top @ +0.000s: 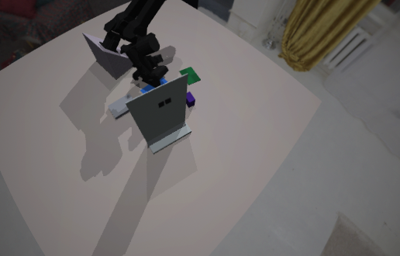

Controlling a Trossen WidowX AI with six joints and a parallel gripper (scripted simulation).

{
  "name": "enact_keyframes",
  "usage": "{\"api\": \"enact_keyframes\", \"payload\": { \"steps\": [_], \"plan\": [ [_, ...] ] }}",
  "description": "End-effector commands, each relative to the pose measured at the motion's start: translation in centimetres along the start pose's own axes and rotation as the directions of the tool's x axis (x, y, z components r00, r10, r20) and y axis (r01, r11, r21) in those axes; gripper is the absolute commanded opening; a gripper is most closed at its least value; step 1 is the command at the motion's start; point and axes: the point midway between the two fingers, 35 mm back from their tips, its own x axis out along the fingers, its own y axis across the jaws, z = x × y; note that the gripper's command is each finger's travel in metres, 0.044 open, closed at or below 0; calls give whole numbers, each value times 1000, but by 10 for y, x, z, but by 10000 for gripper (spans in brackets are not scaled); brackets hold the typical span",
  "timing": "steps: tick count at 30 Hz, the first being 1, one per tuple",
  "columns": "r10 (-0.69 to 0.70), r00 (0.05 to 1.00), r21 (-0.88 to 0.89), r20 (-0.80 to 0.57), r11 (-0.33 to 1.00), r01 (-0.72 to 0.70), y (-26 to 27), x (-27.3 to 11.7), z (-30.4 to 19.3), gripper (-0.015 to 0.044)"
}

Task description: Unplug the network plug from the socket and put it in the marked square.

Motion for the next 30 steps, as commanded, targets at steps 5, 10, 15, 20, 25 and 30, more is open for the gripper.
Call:
{"api": "enact_keyframes", "payload": {
  "steps": [5, 10, 15, 20, 25, 30],
  "plan": [
    [0, 1000, 0, 0, 1000, 0, 0, 0, 0, 0],
    [0, 1000, 0, 0, 1000, 0, 0, 0, 0, 131],
    [0, 1000, 0, 0, 1000, 0, 0, 0, 0, 156],
    [1, 1000, 0, -1, 1000, -1, 0, -3, 0, 156],
    [1, 1000, 0, -2, 1000, -1, -1, -6, -1, 156],
    [2, 1000, 0, -3, 1000, -2, -1, -10, -1, 156]
  ]
}}
